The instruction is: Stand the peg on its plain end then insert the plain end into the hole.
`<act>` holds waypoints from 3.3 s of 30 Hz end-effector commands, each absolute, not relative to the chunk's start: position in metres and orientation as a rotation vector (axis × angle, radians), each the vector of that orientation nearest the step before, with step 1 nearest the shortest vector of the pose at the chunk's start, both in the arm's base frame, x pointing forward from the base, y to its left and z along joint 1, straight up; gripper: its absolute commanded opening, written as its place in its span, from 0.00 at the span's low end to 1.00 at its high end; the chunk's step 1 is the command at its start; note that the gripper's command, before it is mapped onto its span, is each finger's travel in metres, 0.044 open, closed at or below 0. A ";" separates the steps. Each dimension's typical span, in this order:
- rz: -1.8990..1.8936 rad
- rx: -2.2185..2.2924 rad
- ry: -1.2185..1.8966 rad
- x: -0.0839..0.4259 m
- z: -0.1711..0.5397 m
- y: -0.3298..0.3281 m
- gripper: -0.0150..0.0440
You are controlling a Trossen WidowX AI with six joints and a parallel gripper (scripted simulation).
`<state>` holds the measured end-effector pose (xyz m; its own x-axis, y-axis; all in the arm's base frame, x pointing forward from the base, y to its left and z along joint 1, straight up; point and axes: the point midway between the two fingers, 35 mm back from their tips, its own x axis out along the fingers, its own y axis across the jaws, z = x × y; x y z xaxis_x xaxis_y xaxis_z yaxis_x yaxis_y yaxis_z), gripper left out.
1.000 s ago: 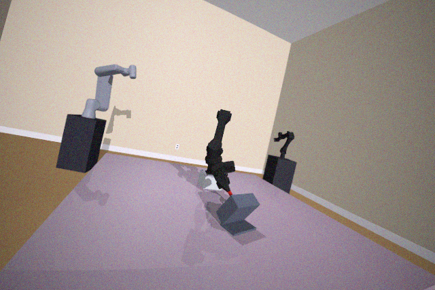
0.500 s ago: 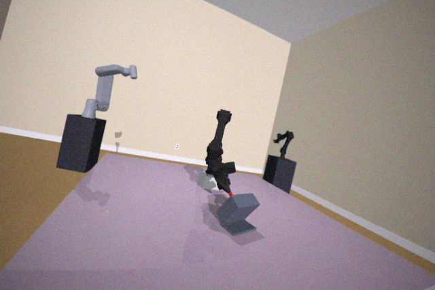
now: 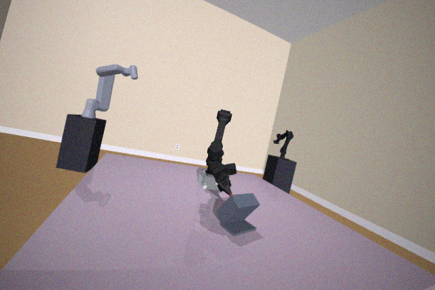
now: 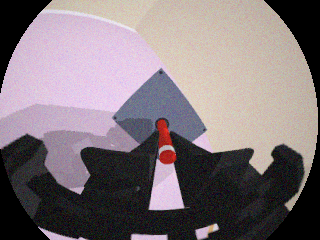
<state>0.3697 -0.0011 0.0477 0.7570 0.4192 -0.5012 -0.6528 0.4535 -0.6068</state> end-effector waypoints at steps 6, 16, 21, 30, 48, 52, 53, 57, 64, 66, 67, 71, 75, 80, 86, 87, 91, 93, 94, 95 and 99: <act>0.668 -0.873 0.300 0.375 0.045 0.000 0.25; 0.668 -0.873 0.299 0.379 0.043 0.003 0.25; 0.668 -0.873 0.299 0.381 0.041 0.004 0.25; 0.668 -0.873 0.299 0.384 0.040 0.005 0.25; 0.674 -0.875 0.298 0.384 0.039 0.006 0.39; 0.674 -0.875 0.298 0.384 0.039 0.006 0.57; 0.674 -0.875 0.298 0.384 0.039 0.006 0.61; 0.674 -0.875 0.298 0.384 0.039 0.006 0.79; 0.674 -0.875 0.299 0.380 0.042 0.003 1.00; 0.674 -0.875 0.299 0.379 0.043 0.002 1.00; 0.674 -0.876 0.300 0.378 0.044 0.001 1.00; 0.673 -0.876 0.301 0.375 0.047 -0.001 1.00; 0.673 -0.876 0.302 0.372 0.049 -0.004 1.00; 0.673 -0.877 0.303 0.368 0.053 -0.007 1.00; 0.673 -0.877 0.304 0.363 0.057 -0.011 1.00; 0.672 -0.877 0.304 0.362 0.057 -0.012 1.00; 0.672 -0.877 0.305 0.359 0.060 -0.014 1.00; 0.672 -0.878 0.305 0.357 0.061 -0.015 1.00; 0.672 -0.878 0.305 0.356 0.062 -0.016 1.00; 0.672 -0.878 0.306 0.356 0.063 -0.017 1.00; 0.671 -0.878 0.306 0.352 0.065 -0.019 1.00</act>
